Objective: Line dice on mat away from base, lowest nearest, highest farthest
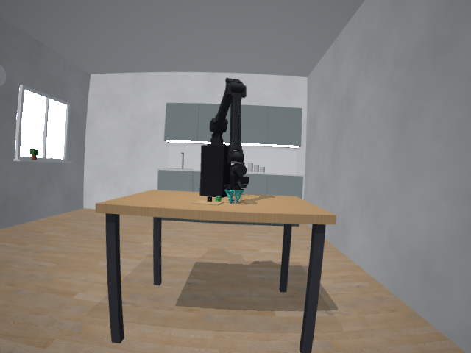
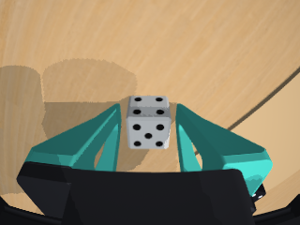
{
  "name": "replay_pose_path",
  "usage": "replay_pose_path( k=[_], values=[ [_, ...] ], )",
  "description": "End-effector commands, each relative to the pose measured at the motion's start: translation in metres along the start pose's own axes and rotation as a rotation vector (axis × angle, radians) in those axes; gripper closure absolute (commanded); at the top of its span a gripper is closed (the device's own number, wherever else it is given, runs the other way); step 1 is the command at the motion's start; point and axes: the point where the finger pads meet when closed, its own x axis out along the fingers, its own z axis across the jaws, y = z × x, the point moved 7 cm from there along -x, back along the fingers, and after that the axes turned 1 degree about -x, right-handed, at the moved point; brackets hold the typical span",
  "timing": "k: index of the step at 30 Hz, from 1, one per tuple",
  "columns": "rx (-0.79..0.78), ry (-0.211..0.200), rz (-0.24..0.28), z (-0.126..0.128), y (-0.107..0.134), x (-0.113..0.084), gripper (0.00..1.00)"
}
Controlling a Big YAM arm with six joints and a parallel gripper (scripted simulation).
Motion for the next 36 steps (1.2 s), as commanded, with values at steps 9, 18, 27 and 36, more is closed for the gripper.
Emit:
replay_pose_path(
  k=[9, 18, 27, 36],
  values=[
    [0.009, 0.005, -0.018, -0.0074, -0.0042, -0.0032, 0.80],
    [0.009, 0.005, -0.018, -0.0074, -0.0042, -0.0032, 0.80],
    [0.009, 0.005, -0.018, -0.0074, -0.0042, -0.0032, 0.80],
    [0.009, 0.005, -0.018, -0.0074, -0.0042, -0.0032, 0.80]
  ],
)
